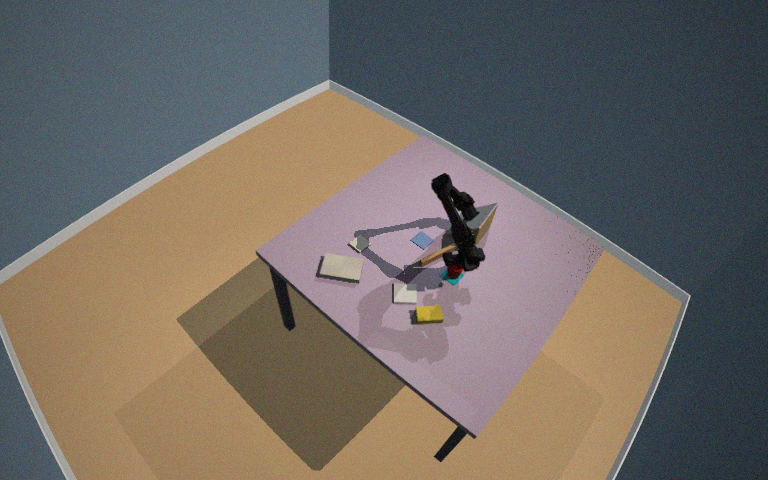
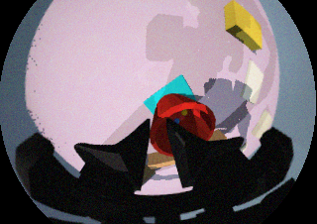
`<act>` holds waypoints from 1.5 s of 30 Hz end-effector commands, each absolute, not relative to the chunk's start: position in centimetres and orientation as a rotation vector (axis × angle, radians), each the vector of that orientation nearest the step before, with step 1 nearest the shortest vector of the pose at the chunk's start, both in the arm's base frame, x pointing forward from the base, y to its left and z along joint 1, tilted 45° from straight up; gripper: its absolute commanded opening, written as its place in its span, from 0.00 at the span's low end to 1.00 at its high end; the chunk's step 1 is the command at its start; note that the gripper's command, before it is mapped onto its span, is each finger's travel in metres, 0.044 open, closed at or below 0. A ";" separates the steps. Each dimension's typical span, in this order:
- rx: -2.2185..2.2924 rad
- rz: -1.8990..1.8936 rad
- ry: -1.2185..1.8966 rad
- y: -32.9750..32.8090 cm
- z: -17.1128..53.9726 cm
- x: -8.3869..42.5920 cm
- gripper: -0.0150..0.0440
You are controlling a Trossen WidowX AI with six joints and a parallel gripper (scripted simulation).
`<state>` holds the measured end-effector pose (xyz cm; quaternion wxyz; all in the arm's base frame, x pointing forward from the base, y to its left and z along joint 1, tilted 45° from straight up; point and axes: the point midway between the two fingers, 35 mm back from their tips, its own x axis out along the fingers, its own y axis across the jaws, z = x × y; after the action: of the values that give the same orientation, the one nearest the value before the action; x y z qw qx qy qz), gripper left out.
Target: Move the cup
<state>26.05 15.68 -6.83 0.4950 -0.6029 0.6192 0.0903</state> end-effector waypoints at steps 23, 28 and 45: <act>-1.466 0.221 1.499 17.7 -4.8 25.5 0.47; -1.467 0.221 1.498 18.2 -4.2 25.3 0.47; -1.480 0.222 1.496 18.6 -3.5 25.2 0.78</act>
<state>25.17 18.64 -3.48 0.4913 -0.6088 0.6162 0.0911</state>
